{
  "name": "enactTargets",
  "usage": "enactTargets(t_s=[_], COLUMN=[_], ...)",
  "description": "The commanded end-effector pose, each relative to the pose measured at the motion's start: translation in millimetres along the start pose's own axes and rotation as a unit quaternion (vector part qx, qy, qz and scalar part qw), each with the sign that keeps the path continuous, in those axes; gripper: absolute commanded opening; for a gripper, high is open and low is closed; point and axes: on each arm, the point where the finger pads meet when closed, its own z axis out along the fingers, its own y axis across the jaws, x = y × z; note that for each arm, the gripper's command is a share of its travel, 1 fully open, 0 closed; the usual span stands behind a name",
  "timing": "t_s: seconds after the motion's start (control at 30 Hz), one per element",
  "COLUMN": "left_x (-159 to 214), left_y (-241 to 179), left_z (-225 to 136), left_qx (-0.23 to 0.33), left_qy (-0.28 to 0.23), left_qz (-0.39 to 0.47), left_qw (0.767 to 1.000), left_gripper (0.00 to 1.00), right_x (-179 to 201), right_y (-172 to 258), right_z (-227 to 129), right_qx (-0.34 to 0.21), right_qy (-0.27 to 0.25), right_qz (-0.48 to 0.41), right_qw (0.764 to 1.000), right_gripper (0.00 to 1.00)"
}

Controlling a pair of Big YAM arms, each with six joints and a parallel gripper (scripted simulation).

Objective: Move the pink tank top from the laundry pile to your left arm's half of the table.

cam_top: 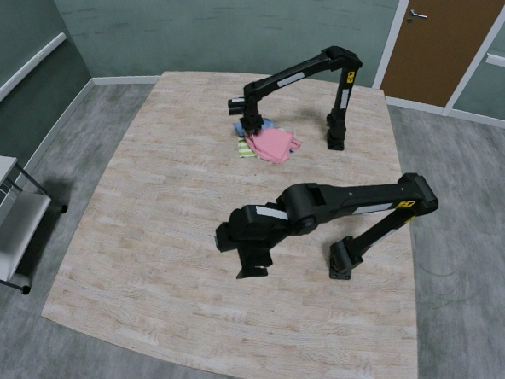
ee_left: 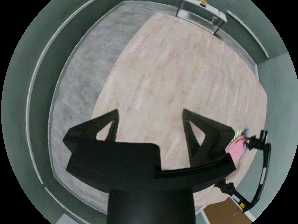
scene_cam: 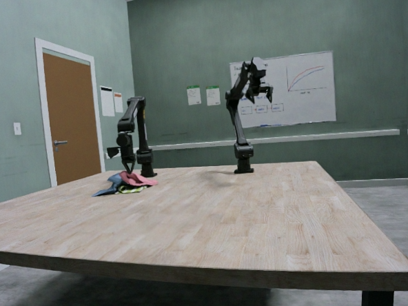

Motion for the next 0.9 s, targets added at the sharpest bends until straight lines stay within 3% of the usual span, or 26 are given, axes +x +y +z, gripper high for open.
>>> enactTargets(t_s=[0.0, 0.33, 0.5, 0.53, 0.87], left_x=[-30, -30, -30, -30, -30], left_y=[-3, -3, -3, -3, -3], left_z=[-27, -27, -27, -27, -27], left_qx=[0.003, 0.003, 0.003, 0.003, 0.003], left_qy=[-0.037, -0.037, -0.038, -0.038, -0.038], left_qz=[0.008, 0.008, 0.008, 0.008, 0.008], left_qw=[0.999, 0.999, 0.999, 0.999, 0.999], left_gripper=[0.92, 0.92, 0.92, 0.92, 0.92], right_x=[5, -1, -5, -5, -5], right_y=[4, -5, 6, 7, 10], right_z=[2, 5, -8, -9, -19], right_qx=[-0.002, 0.01, -0.013, -0.015, -0.029], right_qy=[-0.001, 0.001, -0.002, -0.002, -0.004], right_qz=[0.002, 0.01, 0.013, 0.013, 0.013], right_qw=[1.0, 1.0, 1.0, 1.0, 0.999], right_gripper=[0.33, 0.33, 0.33, 0.14, 0.14])
